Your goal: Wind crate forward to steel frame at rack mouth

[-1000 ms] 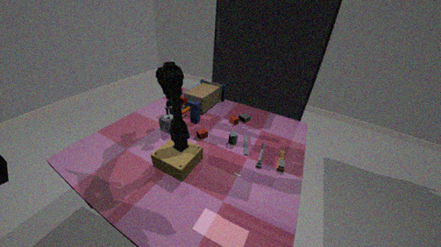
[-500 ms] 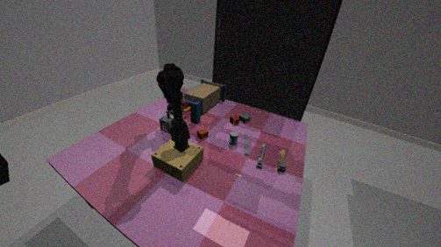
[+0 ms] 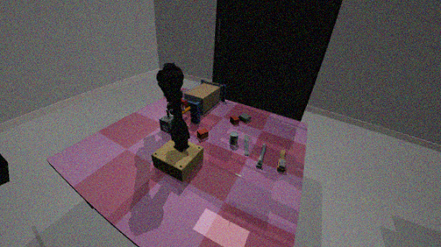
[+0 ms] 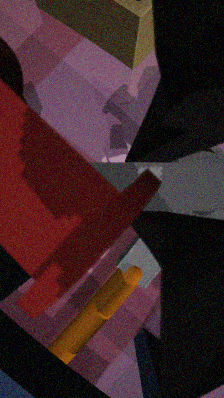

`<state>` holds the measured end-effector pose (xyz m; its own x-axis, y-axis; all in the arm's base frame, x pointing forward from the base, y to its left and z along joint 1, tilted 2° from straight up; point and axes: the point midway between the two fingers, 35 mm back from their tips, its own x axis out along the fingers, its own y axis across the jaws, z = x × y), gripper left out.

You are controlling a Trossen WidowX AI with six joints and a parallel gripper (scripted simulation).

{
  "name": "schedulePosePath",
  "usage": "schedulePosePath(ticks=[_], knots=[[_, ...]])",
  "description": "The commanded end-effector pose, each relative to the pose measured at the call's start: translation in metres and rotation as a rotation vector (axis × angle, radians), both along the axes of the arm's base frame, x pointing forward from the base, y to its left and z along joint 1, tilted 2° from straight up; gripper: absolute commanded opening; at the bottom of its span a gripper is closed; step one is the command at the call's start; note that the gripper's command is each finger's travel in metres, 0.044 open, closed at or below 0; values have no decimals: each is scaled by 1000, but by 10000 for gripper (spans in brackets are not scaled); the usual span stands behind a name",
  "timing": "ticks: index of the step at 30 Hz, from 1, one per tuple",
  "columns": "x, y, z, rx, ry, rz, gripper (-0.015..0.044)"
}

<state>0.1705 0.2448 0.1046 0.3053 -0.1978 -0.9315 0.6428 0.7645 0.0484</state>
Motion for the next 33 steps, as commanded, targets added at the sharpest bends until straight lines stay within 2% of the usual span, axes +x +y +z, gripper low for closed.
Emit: schedulePosePath(ticks=[1,33], knots=[[1,2,4,5,-9,-3,0],[1,0,-16,4,-3,-3,0]])
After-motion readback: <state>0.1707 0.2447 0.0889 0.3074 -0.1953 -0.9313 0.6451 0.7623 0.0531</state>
